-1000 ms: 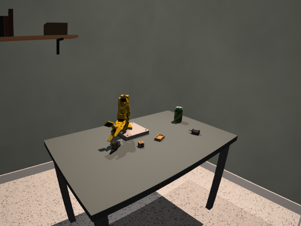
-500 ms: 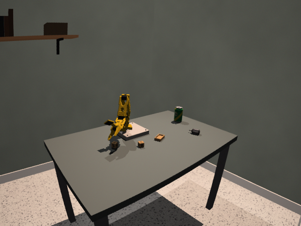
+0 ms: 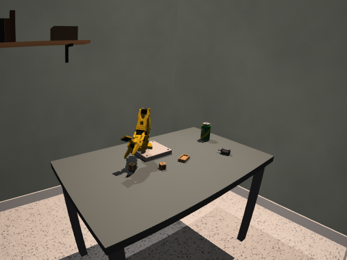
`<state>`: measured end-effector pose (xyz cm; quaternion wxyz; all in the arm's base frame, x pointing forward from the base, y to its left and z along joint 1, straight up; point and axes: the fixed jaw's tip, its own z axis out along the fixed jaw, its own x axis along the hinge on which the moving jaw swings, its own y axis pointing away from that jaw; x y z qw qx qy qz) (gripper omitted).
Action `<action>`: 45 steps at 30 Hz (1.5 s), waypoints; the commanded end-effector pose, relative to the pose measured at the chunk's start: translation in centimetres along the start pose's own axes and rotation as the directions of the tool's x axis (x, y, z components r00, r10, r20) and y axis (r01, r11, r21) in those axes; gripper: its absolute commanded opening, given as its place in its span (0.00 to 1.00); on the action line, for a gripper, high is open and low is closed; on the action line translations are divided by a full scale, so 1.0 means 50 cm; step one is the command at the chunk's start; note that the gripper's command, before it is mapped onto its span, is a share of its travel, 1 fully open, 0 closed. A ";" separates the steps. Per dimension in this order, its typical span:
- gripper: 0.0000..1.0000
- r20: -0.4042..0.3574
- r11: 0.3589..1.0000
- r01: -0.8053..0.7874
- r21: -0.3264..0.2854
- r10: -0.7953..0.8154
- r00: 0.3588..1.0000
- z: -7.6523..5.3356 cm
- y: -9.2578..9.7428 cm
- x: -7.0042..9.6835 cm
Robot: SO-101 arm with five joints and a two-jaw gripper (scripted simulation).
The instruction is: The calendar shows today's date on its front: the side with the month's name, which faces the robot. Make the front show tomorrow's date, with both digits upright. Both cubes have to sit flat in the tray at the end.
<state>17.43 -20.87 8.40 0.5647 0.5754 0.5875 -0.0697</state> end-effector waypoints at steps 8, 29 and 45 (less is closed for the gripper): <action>0.35 -0.197 0.988 0.134 0.083 -0.115 0.974 -0.027 0.018 -0.016; 0.35 -0.309 0.971 0.202 0.132 -0.153 0.939 -0.032 0.004 0.002; 0.35 -0.444 0.949 0.252 0.189 -0.146 0.884 -0.035 -0.019 0.032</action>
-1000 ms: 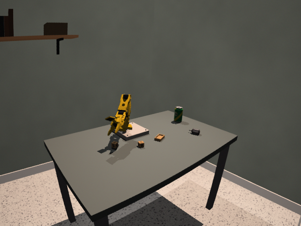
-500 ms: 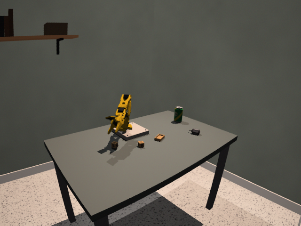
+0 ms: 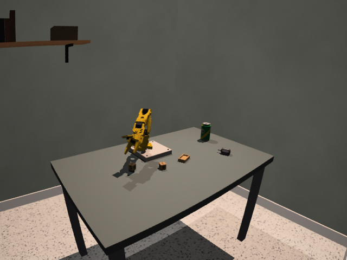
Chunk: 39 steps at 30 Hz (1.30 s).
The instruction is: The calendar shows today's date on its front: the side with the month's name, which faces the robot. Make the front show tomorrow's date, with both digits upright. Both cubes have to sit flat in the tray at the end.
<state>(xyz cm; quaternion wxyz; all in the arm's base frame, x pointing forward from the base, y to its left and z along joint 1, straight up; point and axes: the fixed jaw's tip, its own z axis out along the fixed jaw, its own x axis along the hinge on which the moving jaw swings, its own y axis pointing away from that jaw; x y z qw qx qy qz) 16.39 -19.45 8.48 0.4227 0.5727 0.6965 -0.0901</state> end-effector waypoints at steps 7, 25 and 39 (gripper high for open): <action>0.35 -0.260 0.992 0.075 0.097 -0.048 0.965 0.009 -0.016 0.038; 0.35 -0.493 0.971 0.168 0.172 -0.063 0.868 0.017 -0.034 0.077; 0.35 -0.673 0.946 0.256 0.201 -0.057 0.738 0.024 -0.046 0.107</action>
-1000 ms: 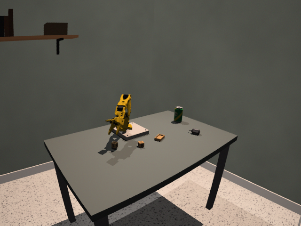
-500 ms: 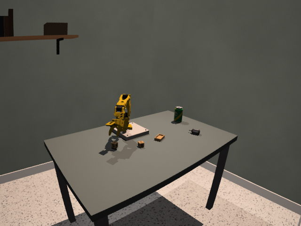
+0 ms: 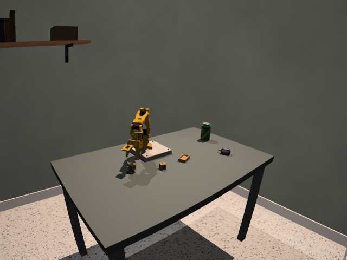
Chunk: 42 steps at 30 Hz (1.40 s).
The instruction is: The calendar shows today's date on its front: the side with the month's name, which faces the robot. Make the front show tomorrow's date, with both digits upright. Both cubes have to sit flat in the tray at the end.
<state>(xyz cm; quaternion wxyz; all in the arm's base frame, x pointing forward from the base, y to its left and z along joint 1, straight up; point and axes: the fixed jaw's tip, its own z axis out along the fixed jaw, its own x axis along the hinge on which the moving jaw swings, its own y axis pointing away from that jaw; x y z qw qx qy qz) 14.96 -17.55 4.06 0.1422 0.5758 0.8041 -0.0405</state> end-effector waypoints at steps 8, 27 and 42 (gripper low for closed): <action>0.35 -0.287 0.993 0.095 0.076 -0.070 0.955 0.024 0.003 0.022; 0.35 -0.287 0.993 0.095 0.076 -0.070 0.955 0.024 0.003 0.022; 0.35 -0.299 0.991 0.110 0.075 -0.082 0.951 0.019 0.003 0.023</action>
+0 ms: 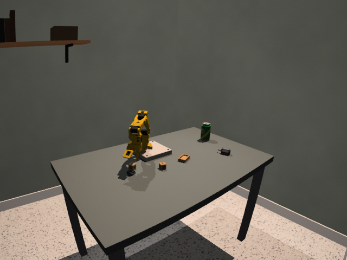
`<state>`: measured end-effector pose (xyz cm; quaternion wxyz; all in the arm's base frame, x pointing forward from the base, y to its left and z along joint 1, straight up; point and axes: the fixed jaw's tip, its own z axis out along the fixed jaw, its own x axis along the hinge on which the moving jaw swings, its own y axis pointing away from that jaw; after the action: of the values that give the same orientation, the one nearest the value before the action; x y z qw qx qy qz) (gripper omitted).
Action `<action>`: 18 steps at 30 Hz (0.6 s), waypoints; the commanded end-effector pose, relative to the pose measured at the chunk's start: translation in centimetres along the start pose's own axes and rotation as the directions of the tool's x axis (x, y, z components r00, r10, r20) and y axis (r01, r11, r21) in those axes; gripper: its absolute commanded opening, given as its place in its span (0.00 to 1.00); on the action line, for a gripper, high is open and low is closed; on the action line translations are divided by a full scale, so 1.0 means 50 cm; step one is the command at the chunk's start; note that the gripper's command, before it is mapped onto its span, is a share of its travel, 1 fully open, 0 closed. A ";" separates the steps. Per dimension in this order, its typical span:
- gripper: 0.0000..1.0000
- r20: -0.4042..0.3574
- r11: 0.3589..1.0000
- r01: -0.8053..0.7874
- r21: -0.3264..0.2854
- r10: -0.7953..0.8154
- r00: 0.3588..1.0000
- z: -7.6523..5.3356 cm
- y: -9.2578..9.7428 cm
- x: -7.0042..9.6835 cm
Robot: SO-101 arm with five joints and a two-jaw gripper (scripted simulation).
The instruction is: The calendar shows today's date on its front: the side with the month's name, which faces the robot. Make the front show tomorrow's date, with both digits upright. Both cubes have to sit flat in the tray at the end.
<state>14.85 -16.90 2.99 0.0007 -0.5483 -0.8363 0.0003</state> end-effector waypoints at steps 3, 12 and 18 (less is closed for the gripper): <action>0.35 -0.016 1.000 0.016 0.003 -0.016 1.000 0.003 0.004 0.004; 0.35 -0.016 1.000 0.016 0.003 -0.016 1.000 0.004 0.004 0.004; 0.35 -0.016 1.000 0.016 0.003 -0.016 1.000 0.011 0.004 0.003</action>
<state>14.81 -16.86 2.86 0.0039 -0.5483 -0.8363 -0.0007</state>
